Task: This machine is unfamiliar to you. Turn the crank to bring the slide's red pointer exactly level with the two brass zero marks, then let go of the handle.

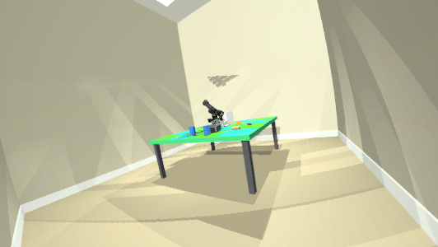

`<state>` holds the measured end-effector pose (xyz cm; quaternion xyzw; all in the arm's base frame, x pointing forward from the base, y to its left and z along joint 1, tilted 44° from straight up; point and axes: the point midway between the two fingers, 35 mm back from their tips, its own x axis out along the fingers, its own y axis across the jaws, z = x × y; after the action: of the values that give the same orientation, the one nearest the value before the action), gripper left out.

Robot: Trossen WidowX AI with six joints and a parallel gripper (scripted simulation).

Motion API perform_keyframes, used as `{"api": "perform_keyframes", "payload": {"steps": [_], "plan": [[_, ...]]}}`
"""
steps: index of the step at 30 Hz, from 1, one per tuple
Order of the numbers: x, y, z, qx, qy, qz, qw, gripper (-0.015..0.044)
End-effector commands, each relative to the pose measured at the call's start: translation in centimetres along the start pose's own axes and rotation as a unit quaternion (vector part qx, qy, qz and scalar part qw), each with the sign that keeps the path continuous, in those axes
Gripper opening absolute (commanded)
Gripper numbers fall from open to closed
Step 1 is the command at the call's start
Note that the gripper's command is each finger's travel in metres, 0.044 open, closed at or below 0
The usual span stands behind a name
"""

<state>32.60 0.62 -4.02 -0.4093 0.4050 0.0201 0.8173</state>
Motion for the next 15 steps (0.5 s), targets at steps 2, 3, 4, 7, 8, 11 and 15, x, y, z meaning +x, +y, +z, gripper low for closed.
{"api": "perform_keyframes", "payload": {"steps": [2,3,4,7,8,11,15], "plan": [[0.00,0.00,0.00,0.000,0.000,0.000,1.000,0.0000],[0.00,0.00,0.00,0.000,0.000,0.000,1.000,0.0000],[0.00,0.00,0.00,0.000,0.000,0.000,1.000,0.0000],[0.00,0.00,0.00,0.000,0.000,0.000,1.000,0.0000],[0.00,0.00,0.00,0.000,0.000,0.000,1.000,0.0026],[0.00,0.00,0.00,0.000,0.000,0.000,1.000,0.0105],[0.00,0.00,0.00,0.000,0.000,0.000,1.000,0.0210]]}}
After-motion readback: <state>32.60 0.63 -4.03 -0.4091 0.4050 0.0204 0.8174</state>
